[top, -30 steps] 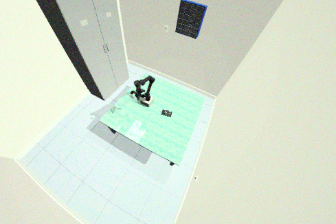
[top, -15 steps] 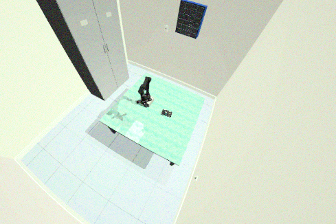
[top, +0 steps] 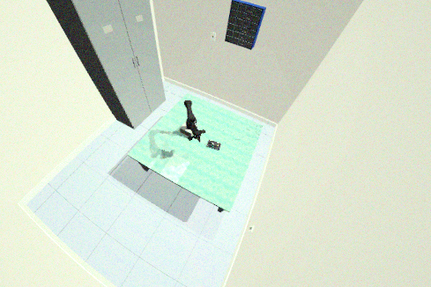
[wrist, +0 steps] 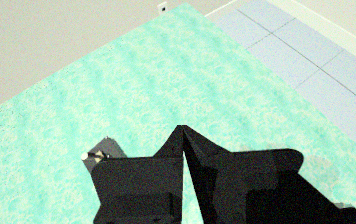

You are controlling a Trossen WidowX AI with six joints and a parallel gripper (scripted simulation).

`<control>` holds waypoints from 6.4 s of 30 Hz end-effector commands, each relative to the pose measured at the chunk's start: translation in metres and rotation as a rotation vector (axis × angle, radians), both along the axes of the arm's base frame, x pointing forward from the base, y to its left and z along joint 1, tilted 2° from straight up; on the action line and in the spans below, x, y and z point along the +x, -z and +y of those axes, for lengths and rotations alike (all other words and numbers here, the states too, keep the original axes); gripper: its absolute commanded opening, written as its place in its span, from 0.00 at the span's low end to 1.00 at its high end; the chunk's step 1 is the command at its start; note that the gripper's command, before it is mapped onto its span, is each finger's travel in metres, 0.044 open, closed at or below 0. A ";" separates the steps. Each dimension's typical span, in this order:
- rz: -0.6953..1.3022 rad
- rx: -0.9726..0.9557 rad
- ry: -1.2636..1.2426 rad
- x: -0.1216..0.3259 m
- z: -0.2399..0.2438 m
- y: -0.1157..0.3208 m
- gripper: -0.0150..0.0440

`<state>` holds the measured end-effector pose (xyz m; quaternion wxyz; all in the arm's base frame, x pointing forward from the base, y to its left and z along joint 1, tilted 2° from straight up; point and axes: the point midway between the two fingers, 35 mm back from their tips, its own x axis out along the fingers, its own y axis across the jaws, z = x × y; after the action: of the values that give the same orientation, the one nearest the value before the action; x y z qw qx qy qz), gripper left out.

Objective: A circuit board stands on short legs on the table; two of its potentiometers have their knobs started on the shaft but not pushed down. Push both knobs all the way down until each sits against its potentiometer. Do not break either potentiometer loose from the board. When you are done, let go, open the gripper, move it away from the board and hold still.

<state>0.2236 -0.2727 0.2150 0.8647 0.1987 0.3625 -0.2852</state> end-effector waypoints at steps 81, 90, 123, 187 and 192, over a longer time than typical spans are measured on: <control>0.597 0.454 0.160 0.099 0.200 0.188 0.25; 0.597 0.454 0.160 0.099 0.200 0.191 0.25; 0.597 0.454 0.160 0.099 0.200 0.195 0.25; 0.597 0.454 0.160 0.099 0.201 0.210 0.25; 0.597 0.454 0.160 0.099 0.201 0.210 0.25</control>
<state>0.3216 -0.0714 0.0100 0.6312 0.3209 0.6358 -0.3072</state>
